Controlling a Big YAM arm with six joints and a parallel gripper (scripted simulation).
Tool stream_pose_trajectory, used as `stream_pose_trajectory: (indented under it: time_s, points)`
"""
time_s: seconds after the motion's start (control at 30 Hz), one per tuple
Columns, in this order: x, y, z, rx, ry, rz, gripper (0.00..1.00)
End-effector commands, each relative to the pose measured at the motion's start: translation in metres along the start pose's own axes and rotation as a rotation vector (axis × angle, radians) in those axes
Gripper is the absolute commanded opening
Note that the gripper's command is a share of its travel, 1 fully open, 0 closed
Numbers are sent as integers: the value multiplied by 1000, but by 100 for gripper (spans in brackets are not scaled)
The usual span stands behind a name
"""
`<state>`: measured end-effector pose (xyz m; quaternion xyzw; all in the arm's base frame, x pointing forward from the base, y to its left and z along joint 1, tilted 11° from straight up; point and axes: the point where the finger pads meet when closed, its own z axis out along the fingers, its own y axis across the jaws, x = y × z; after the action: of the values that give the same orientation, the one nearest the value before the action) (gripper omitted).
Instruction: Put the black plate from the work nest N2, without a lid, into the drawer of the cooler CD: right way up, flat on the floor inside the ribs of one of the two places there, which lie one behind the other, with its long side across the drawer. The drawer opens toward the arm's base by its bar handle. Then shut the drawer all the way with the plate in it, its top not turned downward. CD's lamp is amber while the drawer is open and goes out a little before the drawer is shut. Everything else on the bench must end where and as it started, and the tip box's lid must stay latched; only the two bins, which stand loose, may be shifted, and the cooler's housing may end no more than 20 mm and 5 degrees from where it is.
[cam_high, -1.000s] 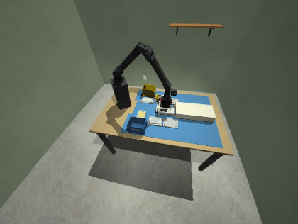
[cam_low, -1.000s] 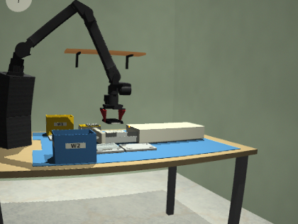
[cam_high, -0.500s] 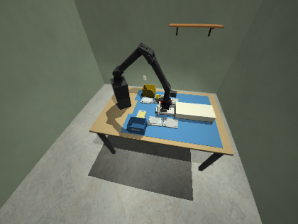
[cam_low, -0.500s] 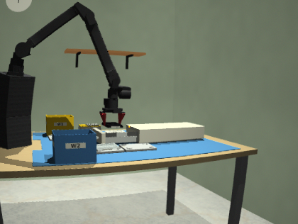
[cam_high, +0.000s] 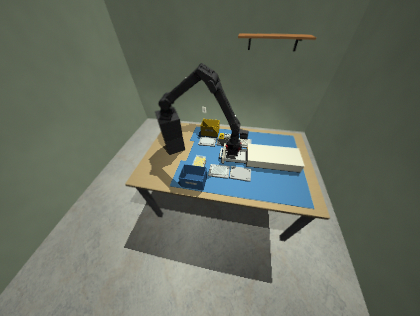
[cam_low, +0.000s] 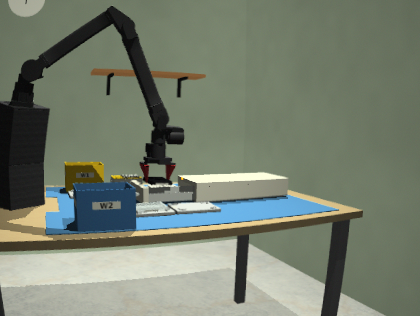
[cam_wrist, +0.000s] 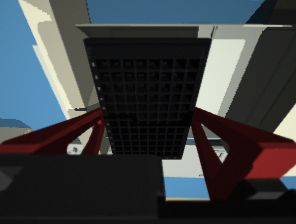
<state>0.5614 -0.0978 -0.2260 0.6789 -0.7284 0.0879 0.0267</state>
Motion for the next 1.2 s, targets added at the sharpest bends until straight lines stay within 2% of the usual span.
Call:
stream_pose_trajectory:
  time_s: [0.0, 0.07, 0.1, 0.2, 0.27, 0.43, 0.5, 0.53, 0.6, 0.63, 0.67, 0.77, 0.83, 1.0, 1.07, 1.17]
  points:
    - [10, -29, -8, 63, 0, 14, 0]
    - [9, -32, -10, 69, 0, 15, 0]
    - [8, -26, 0, 53, -1, 12, 0]
    - [9, -25, 4, 52, 0, 12, 0]
    - [8, -14, 10, 33, -2, 9, 0]
    - [9, -25, 13, 54, 0, 13, 0]
    - [11, -32, 8, 68, 1, 15, 0]
    - [10, -28, 13, 60, 0, 14, 0]
    - [10, -28, 13, 60, 0, 14, 0]
    - [9, -34, 8, 72, 1, 14, 0]
    - [7, -25, 20, 52, -1, 10, 0]
    - [9, -25, 25, 51, 0, 12, 0]
    - [8, -14, 30, 34, -1, 9, 0]
    - [9, -24, 34, 50, 0, 12, 0]
    - [11, -32, 28, 67, 1, 15, 0]
    - [11, -30, 32, 62, 1, 14, 0]
